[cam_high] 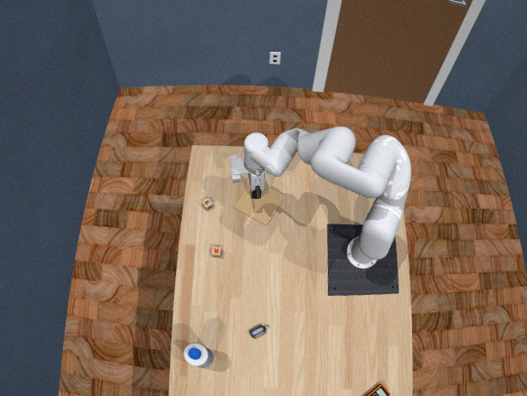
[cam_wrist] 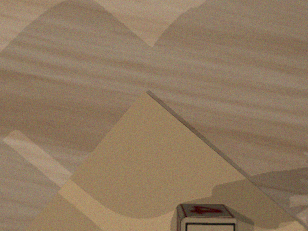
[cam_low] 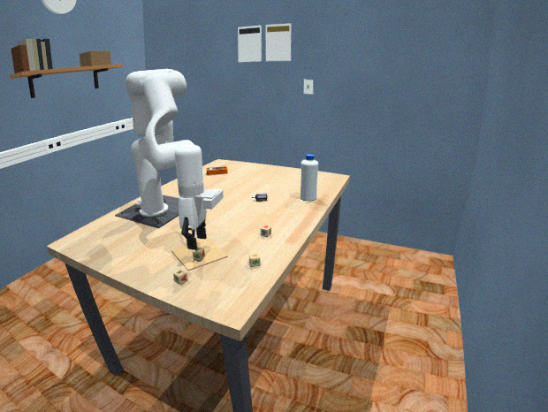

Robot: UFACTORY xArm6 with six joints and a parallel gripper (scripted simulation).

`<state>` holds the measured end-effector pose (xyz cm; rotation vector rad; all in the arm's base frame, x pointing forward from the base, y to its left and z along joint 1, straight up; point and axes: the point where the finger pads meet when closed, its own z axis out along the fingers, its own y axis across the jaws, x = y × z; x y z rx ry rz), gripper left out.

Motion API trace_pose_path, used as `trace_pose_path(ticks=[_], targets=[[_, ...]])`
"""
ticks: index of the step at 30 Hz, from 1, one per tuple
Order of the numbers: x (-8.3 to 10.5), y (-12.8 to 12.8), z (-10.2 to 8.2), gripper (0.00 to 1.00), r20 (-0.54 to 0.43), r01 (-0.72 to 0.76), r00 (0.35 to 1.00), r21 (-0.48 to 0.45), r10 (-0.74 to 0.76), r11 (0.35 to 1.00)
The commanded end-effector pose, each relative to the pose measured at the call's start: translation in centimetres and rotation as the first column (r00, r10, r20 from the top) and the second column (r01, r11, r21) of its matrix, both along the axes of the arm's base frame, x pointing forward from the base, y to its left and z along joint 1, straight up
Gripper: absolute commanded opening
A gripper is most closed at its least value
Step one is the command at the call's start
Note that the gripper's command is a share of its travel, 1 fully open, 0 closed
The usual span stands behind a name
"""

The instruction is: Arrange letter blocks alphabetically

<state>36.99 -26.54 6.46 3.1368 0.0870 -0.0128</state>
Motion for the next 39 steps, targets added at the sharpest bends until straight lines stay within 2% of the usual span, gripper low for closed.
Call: trace_pose_path(ticks=[1,32,39], targets=[[0.2,-0.1,-0.4,0.69,0.005,0.0,1.0,-0.004,0.0,1.0],[0.2,-0.1,-0.9,0.69,0.005,0.0,1.0,-0.004,0.0,1.0],[0.2,-0.1,-1.6,0.69,0.005,0.0,1.0,-0.004,0.0,1.0]])
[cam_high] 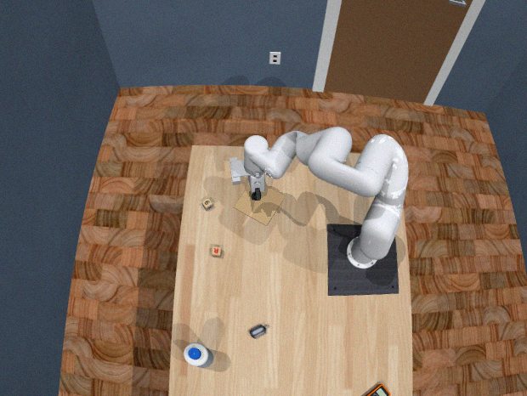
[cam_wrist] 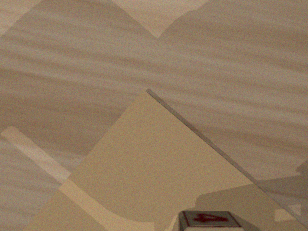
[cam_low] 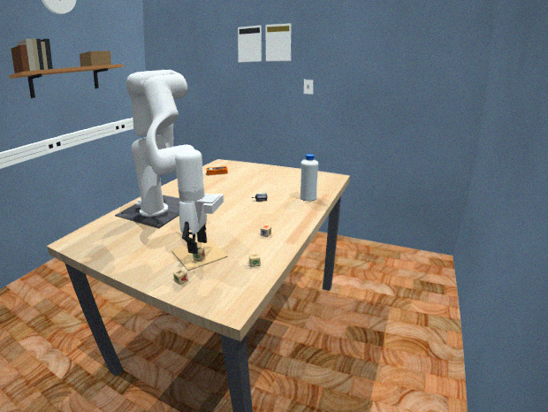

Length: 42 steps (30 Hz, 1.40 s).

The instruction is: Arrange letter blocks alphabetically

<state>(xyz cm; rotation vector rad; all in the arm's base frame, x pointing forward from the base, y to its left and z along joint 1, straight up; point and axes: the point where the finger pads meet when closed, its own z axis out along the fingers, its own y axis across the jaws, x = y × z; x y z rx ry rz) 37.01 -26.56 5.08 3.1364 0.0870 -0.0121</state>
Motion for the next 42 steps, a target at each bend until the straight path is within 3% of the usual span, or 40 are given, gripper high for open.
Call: trace_pose_path(ticks=[1,17,42], targets=[[0.2,-0.1,-0.4,0.69,0.005,0.0,1.0,-0.003,0.0,1.0],[0.1,-0.1,-2.9,0.69,0.004,0.0,1.0,-0.003,0.0,1.0],[0.1,-0.1,-3.1,0.69,0.004,0.0,1.0,-0.003,0.0,1.0]])
